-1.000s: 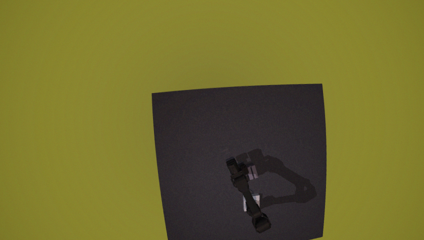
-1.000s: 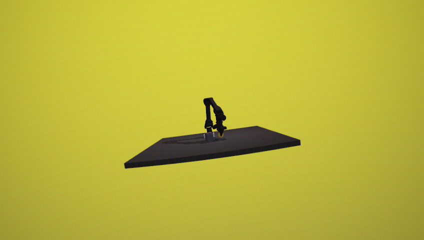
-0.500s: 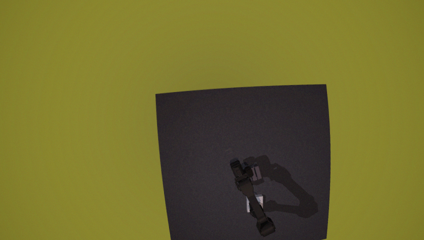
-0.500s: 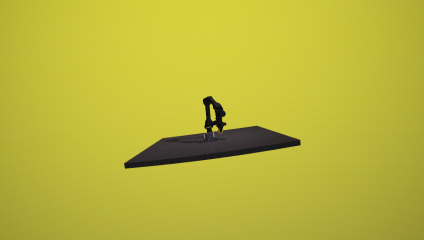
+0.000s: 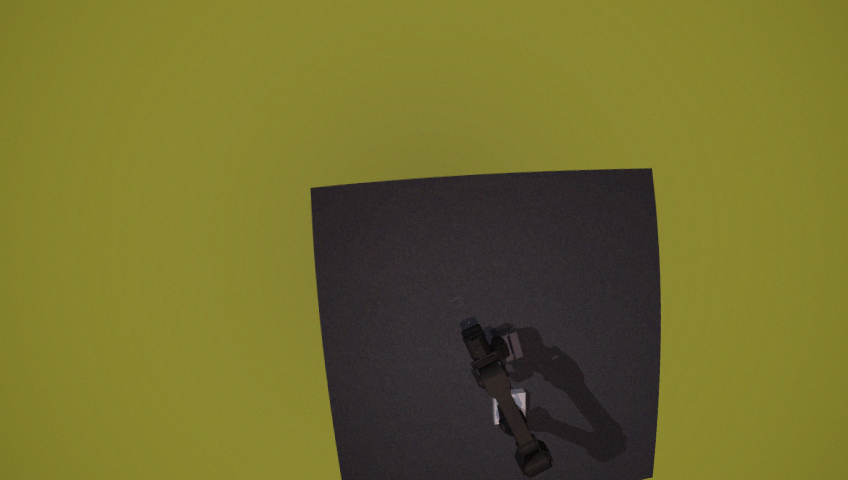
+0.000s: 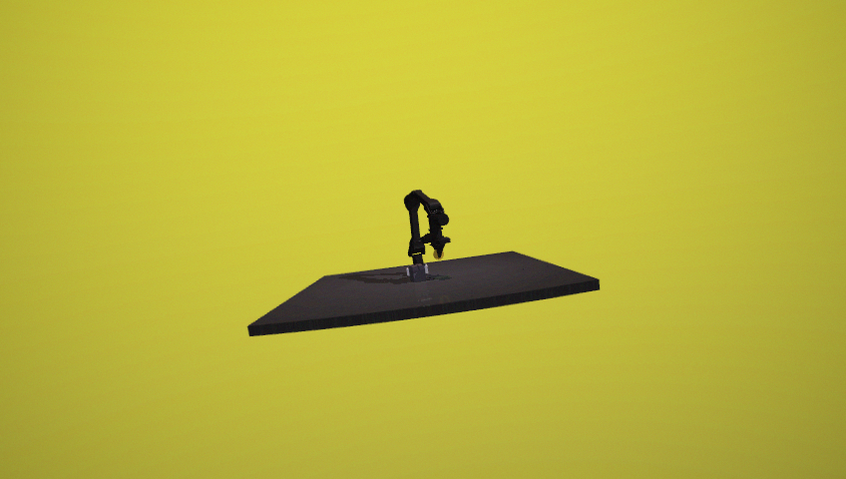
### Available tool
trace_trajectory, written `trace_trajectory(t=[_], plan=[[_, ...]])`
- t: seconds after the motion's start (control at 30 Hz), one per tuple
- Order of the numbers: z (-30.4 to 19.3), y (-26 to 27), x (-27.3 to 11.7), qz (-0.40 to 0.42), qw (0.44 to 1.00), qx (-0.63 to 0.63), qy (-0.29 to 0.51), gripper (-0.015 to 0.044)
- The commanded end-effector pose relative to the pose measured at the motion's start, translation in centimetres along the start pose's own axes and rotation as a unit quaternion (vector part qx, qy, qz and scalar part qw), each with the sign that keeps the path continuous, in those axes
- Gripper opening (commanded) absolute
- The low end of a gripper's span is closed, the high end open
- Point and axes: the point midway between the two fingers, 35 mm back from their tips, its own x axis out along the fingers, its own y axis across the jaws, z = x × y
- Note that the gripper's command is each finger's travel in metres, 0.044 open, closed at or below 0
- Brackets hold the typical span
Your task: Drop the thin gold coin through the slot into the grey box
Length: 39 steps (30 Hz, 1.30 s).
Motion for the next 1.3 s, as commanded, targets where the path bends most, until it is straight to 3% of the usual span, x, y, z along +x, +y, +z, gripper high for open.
trace_trajectory(t=[0.0, 0.6, 1.27], plan=[[0.08, 0.14, -0.62, 0.005, 1.0, -0.01, -0.003, 0.0], [0.09, 0.5, -0.67, 0.004, 0.949, -0.316, -0.004, 0.0], [0.09, 0.9, -0.73, 0.003, 0.79, -0.613, -0.006, 0.0]])
